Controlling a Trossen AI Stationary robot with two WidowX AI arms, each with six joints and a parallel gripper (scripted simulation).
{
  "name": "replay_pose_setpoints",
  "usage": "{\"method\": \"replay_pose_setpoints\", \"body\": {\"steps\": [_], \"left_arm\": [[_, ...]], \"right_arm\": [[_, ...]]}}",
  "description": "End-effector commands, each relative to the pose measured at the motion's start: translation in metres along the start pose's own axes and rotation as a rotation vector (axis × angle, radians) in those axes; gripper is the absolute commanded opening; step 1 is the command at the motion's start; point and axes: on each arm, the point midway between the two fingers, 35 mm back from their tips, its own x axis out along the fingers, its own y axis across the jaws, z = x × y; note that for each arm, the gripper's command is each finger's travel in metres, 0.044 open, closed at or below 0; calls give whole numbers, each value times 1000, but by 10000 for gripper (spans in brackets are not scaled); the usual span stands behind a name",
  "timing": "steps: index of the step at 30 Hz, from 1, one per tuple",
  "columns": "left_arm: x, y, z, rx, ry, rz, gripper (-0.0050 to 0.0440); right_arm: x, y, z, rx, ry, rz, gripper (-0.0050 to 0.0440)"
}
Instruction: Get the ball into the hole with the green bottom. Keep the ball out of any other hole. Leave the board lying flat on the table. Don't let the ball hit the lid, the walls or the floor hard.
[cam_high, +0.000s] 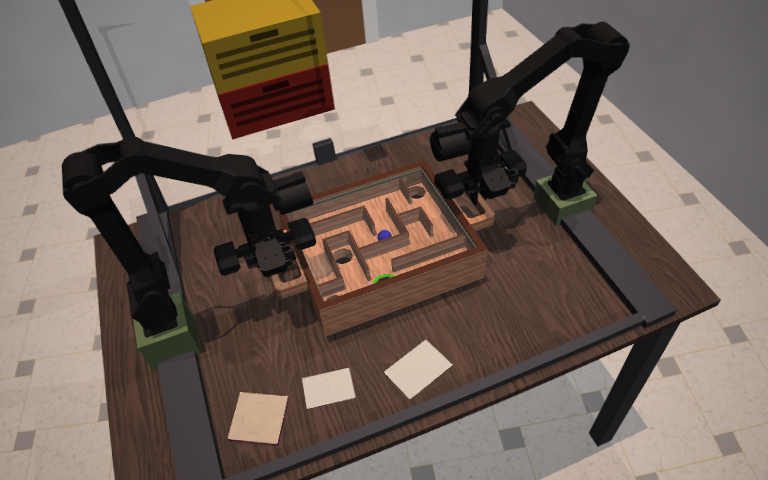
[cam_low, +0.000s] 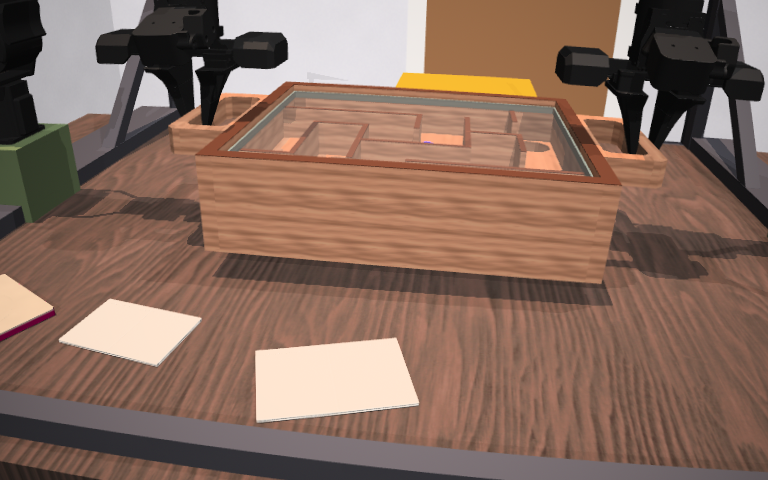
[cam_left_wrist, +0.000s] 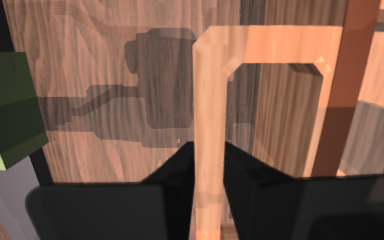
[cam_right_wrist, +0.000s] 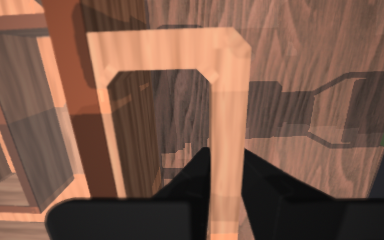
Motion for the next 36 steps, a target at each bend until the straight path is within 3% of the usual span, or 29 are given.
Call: {"method": "replay_pose_setpoints", "body": {"steps": [1, 8, 9, 10, 15, 16, 20, 23, 25, 31, 36], "left_arm": [[-17, -12, 0, 3, 11, 3, -50], [-28, -15, 1, 3, 19, 57, -50], [-15, -4, 0, 2, 15, 13, -50], [-27, -14, 0, 4, 15, 3, -50], [-27, -14, 0, 2, 13, 3, -50], [-5, 0, 0, -1, 2, -26, -50], [11, 5, 0, -2, -3, -97, -50], [7, 0, 0, -1, -3, -97, -50], [-7, -10, -1, -1, -6, -57, -50], [-9, -9, 0, 2, 7, -43, -50], [-22, -15, 0, 2, 11, 16, -50]], "right_arm": [[-1, -3, 0, -2, 9, 62, -50], [11, -4, 1, -2, 16, 116, -50], [-5, 5, 0, -2, 13, 83, -50], [0, 3, 0, 2, 4, 99, -50], [0, 3, 0, 2, 4, 99, -50], [-15, 9, -1, 1, 7, 34, -50], [-26, 14, -1, 1, -1, -23, -50], [-26, 11, -1, 1, -2, -29, -50], [-13, 2, -1, 1, -5, 10, -50], [-13, 4, 0, -1, 5, 30, -50], [2, -1, 0, -1, 8, 84, -50]]}}
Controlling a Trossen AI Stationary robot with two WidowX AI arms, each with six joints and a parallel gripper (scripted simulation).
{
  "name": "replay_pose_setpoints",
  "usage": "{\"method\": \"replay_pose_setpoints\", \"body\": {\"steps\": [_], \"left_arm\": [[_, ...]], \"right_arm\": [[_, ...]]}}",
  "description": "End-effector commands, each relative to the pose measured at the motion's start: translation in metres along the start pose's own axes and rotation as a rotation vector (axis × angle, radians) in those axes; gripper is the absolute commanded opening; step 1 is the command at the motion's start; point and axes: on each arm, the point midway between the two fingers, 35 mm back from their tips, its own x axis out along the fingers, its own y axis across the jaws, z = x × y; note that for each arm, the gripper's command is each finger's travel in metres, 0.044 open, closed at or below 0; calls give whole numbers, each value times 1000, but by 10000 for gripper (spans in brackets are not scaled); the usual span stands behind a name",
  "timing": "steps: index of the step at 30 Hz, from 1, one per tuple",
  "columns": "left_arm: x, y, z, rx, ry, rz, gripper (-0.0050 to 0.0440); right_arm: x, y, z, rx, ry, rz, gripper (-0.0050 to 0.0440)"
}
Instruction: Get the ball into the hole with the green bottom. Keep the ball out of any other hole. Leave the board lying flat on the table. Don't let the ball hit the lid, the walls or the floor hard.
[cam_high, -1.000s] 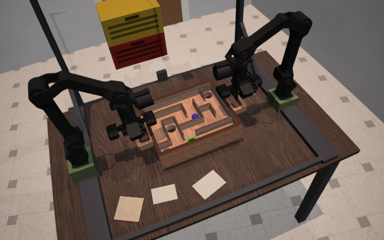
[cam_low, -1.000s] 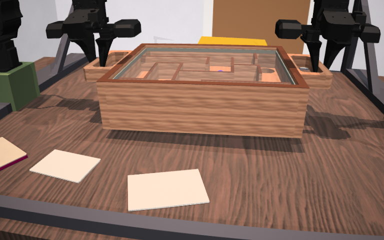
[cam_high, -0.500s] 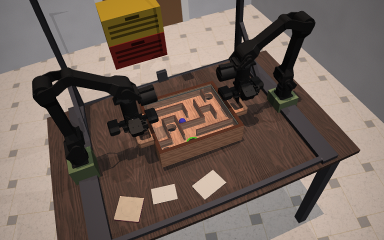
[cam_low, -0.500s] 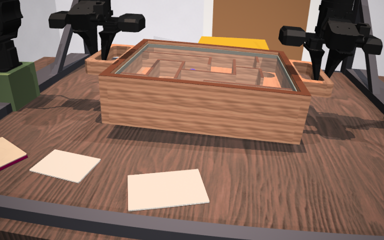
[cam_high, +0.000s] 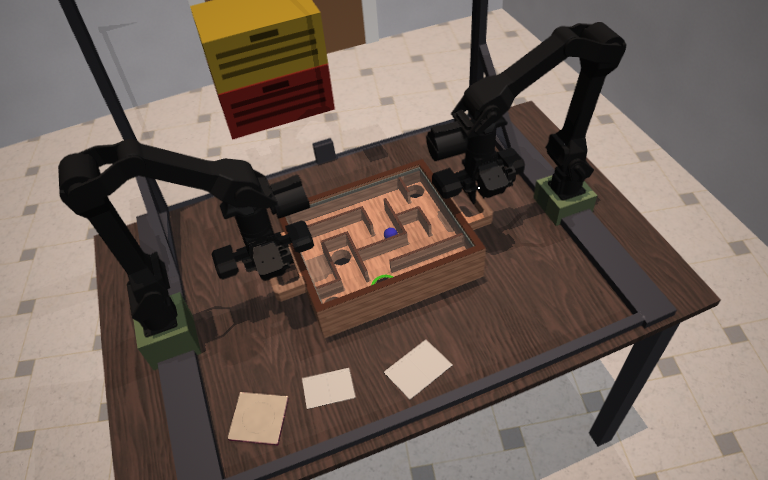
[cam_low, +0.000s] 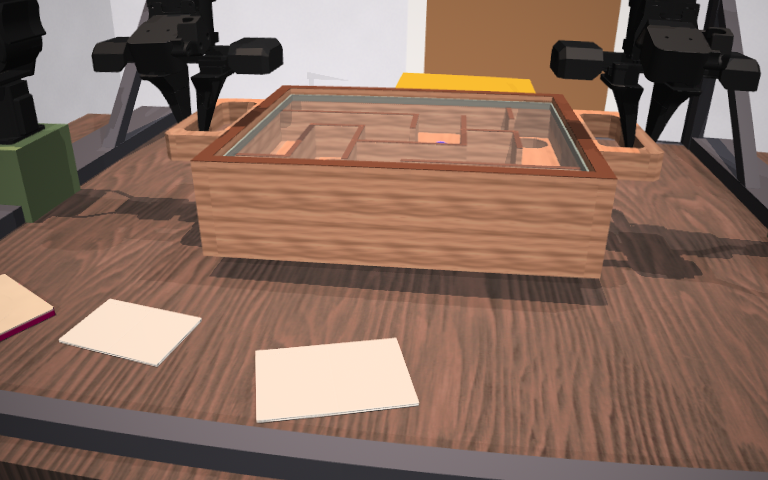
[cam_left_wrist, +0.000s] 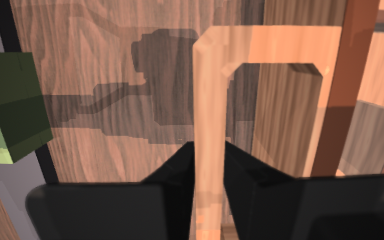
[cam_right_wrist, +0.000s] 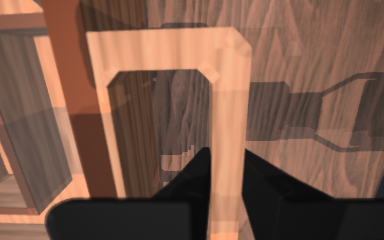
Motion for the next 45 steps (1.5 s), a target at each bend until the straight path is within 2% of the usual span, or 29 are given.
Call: {"method": "replay_pose_setpoints", "body": {"steps": [1, 3, 4, 7, 12, 13, 15, 21, 22, 26, 30, 31, 38, 40, 42, 43, 45], "left_arm": [[-17, -9, 0, 2, 10, 0, -50], [-19, -9, 0, 2, 11, 3, -50], [-7, 0, 0, 1, 11, -27, -50], [0, 4, -1, -1, 6, -50, -50], [-3, 0, -1, 0, 9, -65, -50], [7, 5, 0, -2, 2, -81, -50], [11, 7, 0, -2, -1, -96, -50], [2, -3, -1, -2, -3, -125, -50], [2, -3, -1, -2, -5, -84, -50], [-7, -7, -1, 2, 6, -47, -50], [3, 1, 0, 1, 7, -74, -50], [-8, -7, 0, 2, 11, -37, -50], [-20, -10, 0, 2, 13, 18, -50], [-14, -4, 0, 3, 14, -14, -50], [-18, -7, -2, 0, 9, -21, -50], [-7, 1, -2, -3, -24, -23, -50], [-10, -1, -1, -1, -11, -16, -50]], "right_arm": [[-4, 4, 0, -1, 6, 75, -50], [-3, 4, 0, -1, 8, 80, -50], [-15, 11, 0, -1, 8, 54, -50], [-18, 14, 0, -1, 8, 22, -50], [-19, 12, 0, 0, 9, 20, -50], [-25, 15, 0, -1, 7, -7, -50], [-28, 17, 0, 1, 0, -23, -50], [-31, 15, 0, 1, -4, -12, -50], [-22, 8, 0, 1, -5, -9, -50], [-13, 4, 0, 1, 0, 26, -50], [-25, 13, 0, 0, 3, 20, -50], [-11, 4, 0, -1, 7, 37, -50], [2, 2, 0, -1, 9, 92, -50], [-9, 9, 0, -1, 10, 83, -50], [-8, 9, 0, 0, 6, 89, -50], [-12, 11, -2, 1, -24, 54, -50], [-11, 10, -1, 1, -11, 75, -50]]}}
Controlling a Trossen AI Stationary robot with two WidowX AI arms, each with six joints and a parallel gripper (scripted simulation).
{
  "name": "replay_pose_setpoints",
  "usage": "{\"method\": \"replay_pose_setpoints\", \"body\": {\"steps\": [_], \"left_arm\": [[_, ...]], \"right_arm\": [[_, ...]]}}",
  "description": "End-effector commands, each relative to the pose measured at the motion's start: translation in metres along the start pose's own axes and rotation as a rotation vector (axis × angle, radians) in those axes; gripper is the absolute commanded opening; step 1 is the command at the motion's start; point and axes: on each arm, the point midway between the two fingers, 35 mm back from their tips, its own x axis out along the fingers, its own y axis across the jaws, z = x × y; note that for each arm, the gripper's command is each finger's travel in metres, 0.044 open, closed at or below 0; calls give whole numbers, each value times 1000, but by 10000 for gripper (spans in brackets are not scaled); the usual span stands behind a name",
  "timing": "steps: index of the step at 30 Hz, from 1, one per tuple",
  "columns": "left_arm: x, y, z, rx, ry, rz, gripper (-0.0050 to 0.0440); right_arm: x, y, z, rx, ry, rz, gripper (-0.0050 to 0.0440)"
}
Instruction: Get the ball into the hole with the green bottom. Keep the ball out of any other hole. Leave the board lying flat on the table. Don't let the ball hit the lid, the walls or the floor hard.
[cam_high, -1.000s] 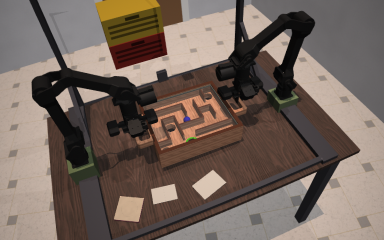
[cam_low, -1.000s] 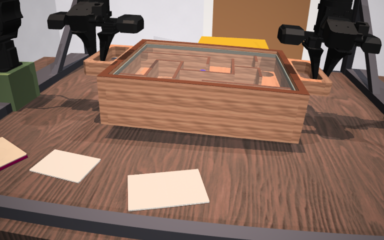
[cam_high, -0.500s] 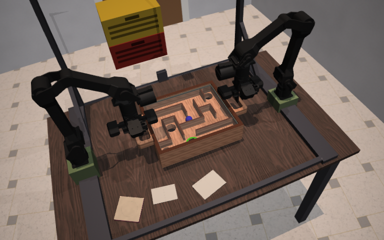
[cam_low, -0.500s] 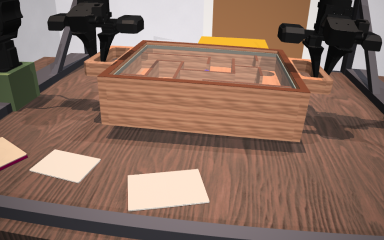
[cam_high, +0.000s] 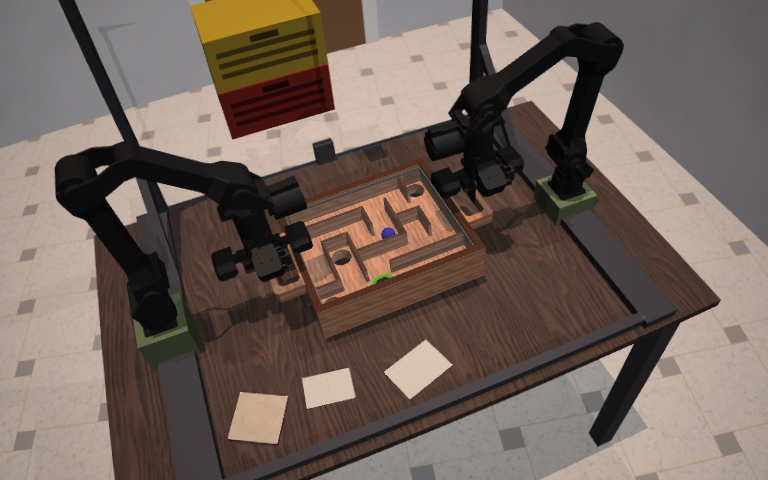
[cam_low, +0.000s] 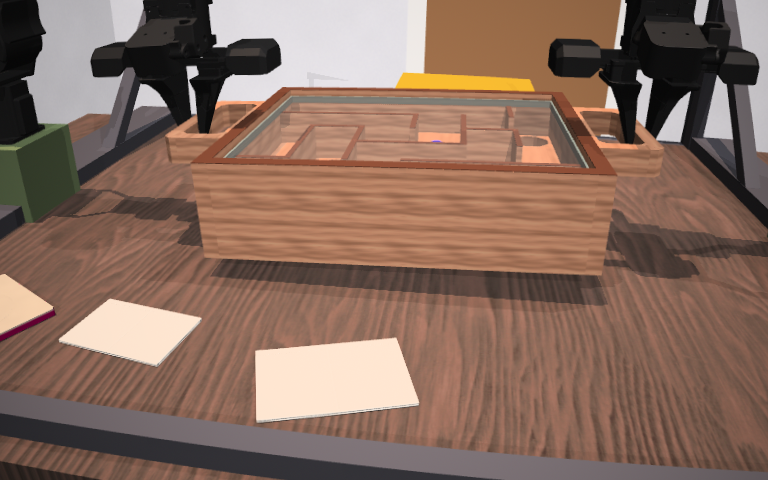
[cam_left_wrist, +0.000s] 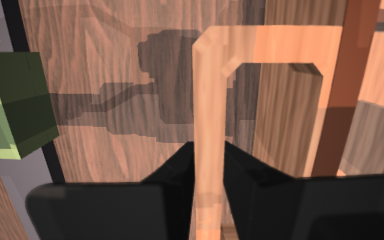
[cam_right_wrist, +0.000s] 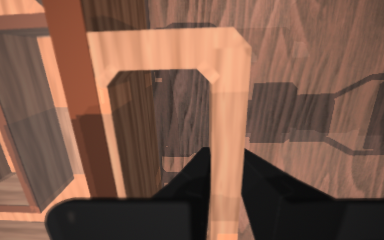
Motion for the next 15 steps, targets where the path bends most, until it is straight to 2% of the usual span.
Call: {"method": "replay_pose_setpoints", "body": {"steps": [1, 3, 9, 13, 15], "left_arm": [[-7, 0, -1, -3, -10, -41, -50], [3, 5, -3, -5, -47, -71, -50], [13, 6, 0, 0, -2, -115, -50], [0, -3, 0, 1, 16, -121, -50], [-4, -5, 1, 1, 22, -67, -50]], "right_arm": [[-14, 11, -1, 2, -8, 47, -50], [-20, 14, -3, 2, -46, 2, -50], [-30, 17, 0, 0, -3, -45, -50], [-27, 14, 1, 0, 13, -15, -50], [-14, 6, 1, 0, 18, 1, -50]]}}
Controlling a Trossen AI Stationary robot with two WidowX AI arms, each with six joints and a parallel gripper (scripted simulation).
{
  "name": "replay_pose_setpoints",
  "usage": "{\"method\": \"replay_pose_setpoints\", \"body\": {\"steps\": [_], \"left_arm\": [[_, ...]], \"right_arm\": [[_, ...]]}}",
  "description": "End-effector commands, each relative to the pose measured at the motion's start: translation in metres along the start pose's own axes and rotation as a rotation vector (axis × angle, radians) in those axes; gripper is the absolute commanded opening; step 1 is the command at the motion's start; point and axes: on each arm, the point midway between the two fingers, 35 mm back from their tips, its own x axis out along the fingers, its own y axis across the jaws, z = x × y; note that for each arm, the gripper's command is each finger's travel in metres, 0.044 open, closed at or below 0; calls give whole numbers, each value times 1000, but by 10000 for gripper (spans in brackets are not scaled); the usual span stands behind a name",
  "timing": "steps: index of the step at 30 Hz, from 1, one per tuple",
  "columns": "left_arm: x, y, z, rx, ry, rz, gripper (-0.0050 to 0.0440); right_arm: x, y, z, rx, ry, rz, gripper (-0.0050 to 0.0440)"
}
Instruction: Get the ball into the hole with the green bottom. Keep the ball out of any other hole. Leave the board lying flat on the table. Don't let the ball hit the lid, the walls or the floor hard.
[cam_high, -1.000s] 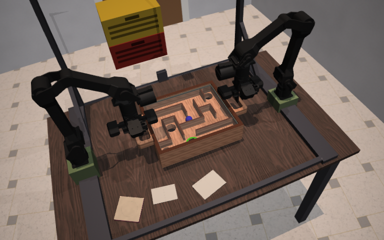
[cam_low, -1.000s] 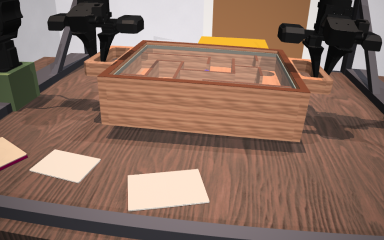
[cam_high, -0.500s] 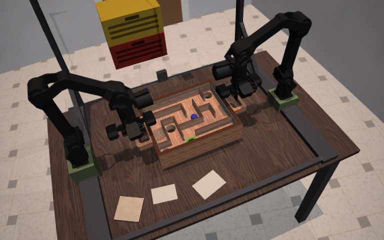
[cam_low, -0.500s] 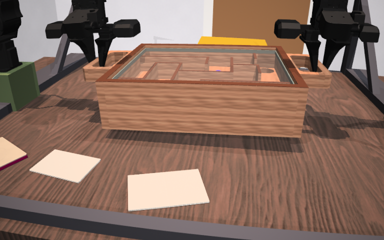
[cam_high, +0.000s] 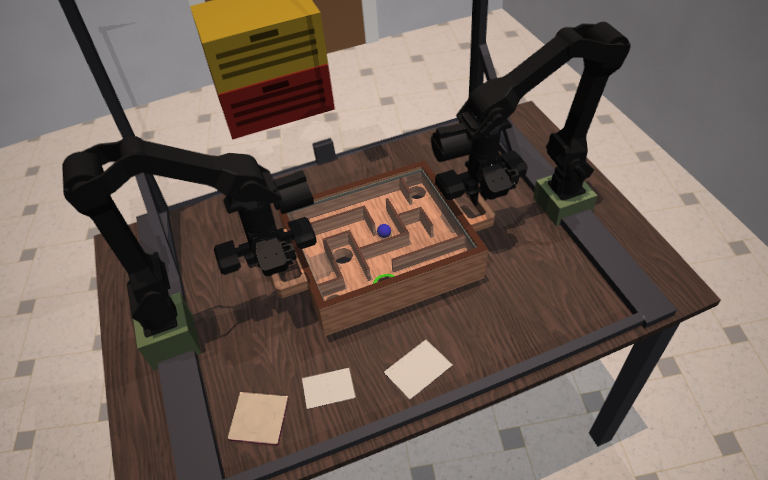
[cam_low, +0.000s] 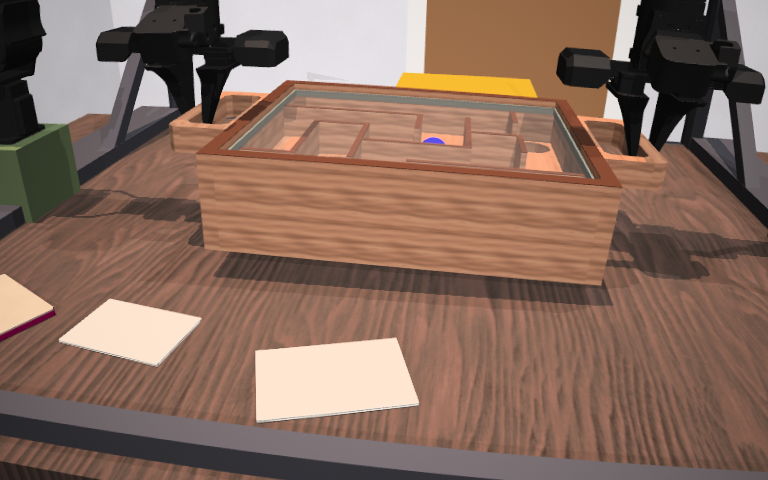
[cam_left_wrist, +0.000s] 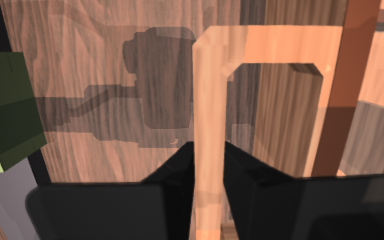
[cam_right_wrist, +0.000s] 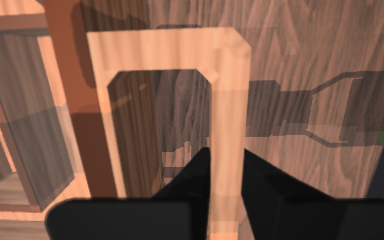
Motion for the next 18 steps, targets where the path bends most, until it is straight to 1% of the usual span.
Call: {"method": "replay_pose_setpoints", "body": {"steps": [1, 4, 6, 7, 8, 11, 12, 13, 17, 18], "left_arm": [[-12, -10, 0, 1, 12, -30, -50], [-12, -11, 0, 2, 21, -21, -50], [-20, -15, 3, 3, 52, 6, -50], [-22, -15, 1, 0, 11, 15, -50], [-24, -16, -1, -1, -1, 24, -50], [-28, -16, -1, -1, -2, 45, -50], [-27, -15, -2, -2, -13, 36, -50], [-16, -5, -2, -2, -19, 8, -50], [-9, -2, -2, -2, -24, -24, -50], [-15, -6, -2, -2, -19, -22, -50]], "right_arm": [[-8, 3, 0, -1, 10, 46, -50], [-6, 0, 1, -1, 17, 45, -50], [4, -3, 3, -3, 47, 74, -50], [5, -4, 1, 1, 10, 81, -50], [6, -3, 0, 1, 0, 91, -50], [10, -3, 0, 1, -1, 112, -50], [7, -1, -1, 2, -12, 111, -50], [-4, 5, -2, 2, -20, 84, -50], [-10, 7, -2, 2, -24, 45, -50], [-6, 5, -2, 2, -19, 57, -50]]}}
